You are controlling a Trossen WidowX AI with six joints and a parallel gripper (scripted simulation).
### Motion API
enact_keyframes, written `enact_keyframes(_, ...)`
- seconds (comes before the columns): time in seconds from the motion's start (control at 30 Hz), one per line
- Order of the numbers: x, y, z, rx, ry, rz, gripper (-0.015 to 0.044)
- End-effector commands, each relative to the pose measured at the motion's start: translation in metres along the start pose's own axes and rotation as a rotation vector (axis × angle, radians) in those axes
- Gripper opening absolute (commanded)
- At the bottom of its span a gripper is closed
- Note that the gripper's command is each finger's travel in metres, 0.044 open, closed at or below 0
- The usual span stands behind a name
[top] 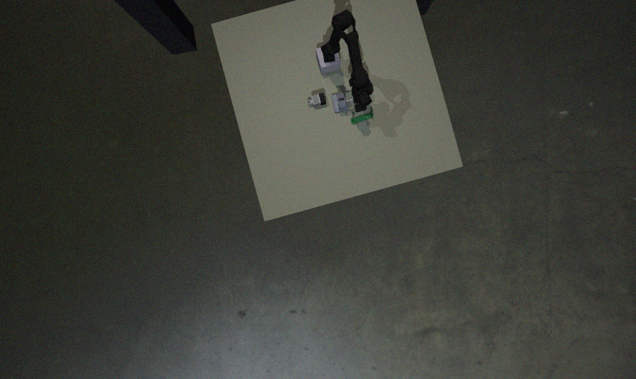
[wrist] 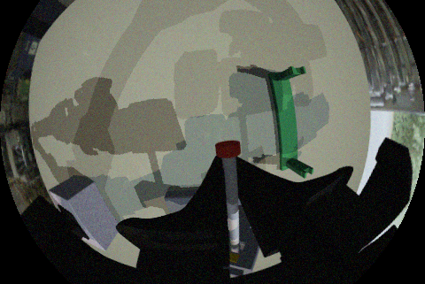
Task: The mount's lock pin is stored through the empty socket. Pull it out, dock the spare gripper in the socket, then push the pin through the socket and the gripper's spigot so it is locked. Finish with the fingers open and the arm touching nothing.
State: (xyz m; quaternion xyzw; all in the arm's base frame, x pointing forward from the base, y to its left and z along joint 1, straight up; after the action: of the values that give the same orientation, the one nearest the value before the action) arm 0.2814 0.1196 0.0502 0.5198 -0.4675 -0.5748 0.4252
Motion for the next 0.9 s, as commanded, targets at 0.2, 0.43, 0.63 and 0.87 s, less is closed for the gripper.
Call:
enact_keyframes(0.2,-0.008,0.003,0.000,-0.003,-0.001,-0.011,0.0000)
enact_keyframes(0.43,-0.013,0.002,0.000,-0.004,-0.002,-0.010,0.0000)
enact_keyframes(0.63,-0.016,0.002,0.001,-0.002,-0.002,-0.009,0.0000)
enact_keyframes(0.87,-0.021,0.001,0.002,-0.002,-0.002,-0.007,0.0000)
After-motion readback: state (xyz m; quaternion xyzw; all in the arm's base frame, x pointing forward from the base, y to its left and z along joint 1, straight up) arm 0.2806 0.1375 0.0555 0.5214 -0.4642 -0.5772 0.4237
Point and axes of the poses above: the point midway between the two fingers, 35 mm back from their tips, its own y axis back along the fingers, its own z axis across the jaws, x = y × z, the point moved 3 cm from there along y, back along the fingers, and after that the axes turned 9 degrees about -y, right-handed, at the moved point
